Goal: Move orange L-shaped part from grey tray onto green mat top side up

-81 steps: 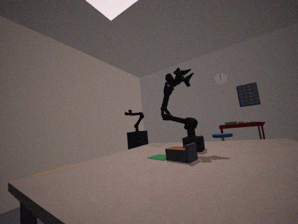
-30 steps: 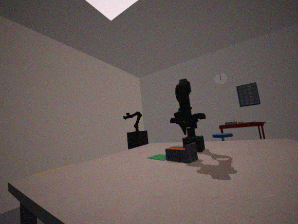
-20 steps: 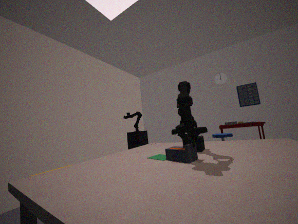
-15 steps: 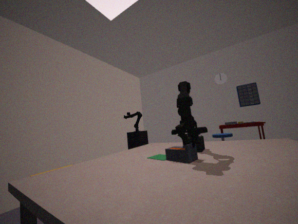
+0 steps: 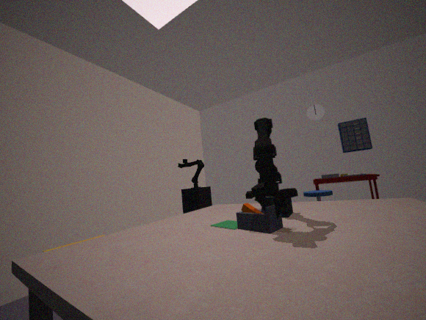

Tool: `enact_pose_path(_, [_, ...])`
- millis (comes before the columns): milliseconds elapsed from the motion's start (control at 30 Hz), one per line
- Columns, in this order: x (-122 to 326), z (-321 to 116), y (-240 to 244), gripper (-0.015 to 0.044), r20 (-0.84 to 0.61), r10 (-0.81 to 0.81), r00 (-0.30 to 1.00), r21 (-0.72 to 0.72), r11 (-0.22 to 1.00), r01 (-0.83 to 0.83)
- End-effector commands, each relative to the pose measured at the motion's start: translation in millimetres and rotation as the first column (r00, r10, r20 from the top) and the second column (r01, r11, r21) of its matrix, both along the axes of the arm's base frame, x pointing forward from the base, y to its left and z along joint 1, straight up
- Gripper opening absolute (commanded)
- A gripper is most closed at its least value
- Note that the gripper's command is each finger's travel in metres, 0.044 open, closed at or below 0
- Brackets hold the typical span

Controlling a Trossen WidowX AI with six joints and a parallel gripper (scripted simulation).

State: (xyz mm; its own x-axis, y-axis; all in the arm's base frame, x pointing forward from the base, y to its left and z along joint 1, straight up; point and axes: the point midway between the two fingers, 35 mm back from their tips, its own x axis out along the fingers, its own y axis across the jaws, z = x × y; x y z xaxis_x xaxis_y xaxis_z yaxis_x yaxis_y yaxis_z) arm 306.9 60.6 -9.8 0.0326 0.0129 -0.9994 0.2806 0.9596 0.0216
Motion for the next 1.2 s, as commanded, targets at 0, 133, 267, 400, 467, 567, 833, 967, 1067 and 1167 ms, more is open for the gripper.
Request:
enact_pose_path(0, [-3, -10, -1, 0.0180, -0.011, 0.006, 1.000, -0.006, 1.000, -0.006])
enact_pose_path(133, [-4, -12, -1, 0.0180, -0.011, 0.006, 1.000, -0.006, 1.000, -0.006])
enact_pose_path(267, [-4, -12, -1, 0.0180, -0.011, 0.006, 1.000, -0.006, 1.000, -0.006])
enact_pose_path(400, [-4, -12, -1, 0.0180, -0.011, 0.006, 1.000, -0.006, 1.000, -0.006])
enact_pose_path(467, [-4, -12, -1, 0.0180, -0.011, 0.006, 1.000, -0.006, 1.000, -0.006])
enact_pose_path(567, [-4, -12, -1, 0.0180, -0.011, 0.006, 1.000, -0.006, 1.000, -0.006])
enact_pose_path(833, [-1, -10, 0, 0.0180, -0.005, 0.000, 1.000, -0.001, 1.000, 0.000])
enact_pose_path(967, [-1, -7, 3, 0.0180, -0.006, 0.002, 1.000, -0.002, 1.000, -0.002])
enact_pose_path(1067, [0, 0, 9, 0.0180, -0.010, 0.005, 1.000, -0.004, 1.000, -0.005])
enact_pose_path(1167, [0, 2, 10, 0.0180, -0.010, 0.006, 1.000, -0.004, 1.000, -0.006])
